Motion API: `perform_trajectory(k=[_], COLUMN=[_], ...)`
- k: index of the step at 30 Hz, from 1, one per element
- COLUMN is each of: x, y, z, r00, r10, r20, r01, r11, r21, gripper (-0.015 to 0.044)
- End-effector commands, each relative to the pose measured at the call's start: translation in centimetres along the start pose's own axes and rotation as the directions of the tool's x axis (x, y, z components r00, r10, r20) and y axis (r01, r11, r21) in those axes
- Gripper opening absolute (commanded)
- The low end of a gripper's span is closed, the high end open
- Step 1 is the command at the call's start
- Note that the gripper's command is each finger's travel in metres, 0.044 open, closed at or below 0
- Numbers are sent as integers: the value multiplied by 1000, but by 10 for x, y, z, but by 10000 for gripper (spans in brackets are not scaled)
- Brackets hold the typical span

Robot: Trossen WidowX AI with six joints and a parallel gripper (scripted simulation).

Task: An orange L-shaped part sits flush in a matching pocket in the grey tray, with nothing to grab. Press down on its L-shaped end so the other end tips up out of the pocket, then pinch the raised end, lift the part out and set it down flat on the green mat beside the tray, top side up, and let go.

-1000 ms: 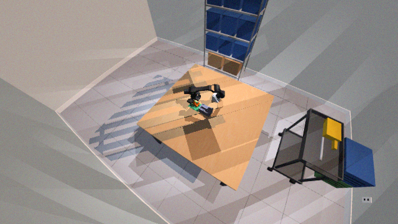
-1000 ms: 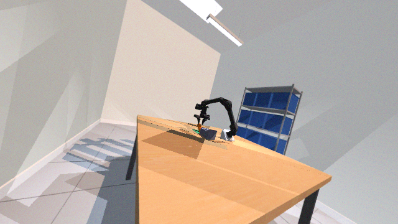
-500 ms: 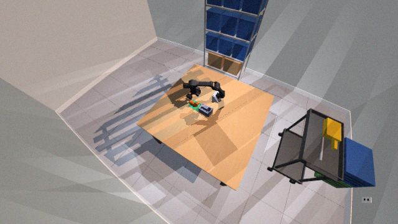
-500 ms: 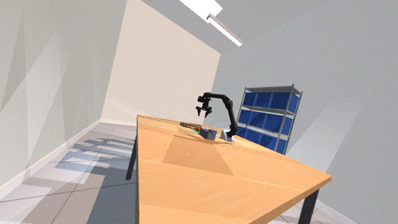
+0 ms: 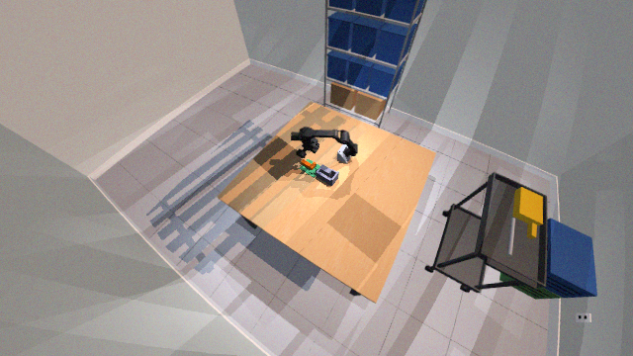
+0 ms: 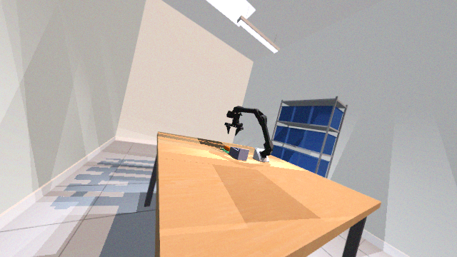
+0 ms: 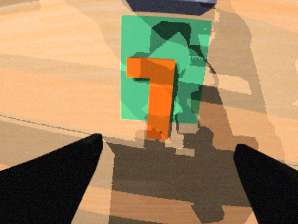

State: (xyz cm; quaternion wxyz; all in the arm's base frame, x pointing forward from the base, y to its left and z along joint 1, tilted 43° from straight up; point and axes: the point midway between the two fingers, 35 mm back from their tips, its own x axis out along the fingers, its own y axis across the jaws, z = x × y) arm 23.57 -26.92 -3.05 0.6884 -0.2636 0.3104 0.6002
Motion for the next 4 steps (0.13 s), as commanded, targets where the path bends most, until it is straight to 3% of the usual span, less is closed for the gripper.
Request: perform_trajectory(k=[1, 4], x=[0, 0], y=[0, 0], z=[0, 0], r00=[1000, 1000], r10=[-1, -1], r20=[-2, -2], r01=[1, 1], r11=[1000, 1000], r21=[1, 1], gripper=[400, 400])
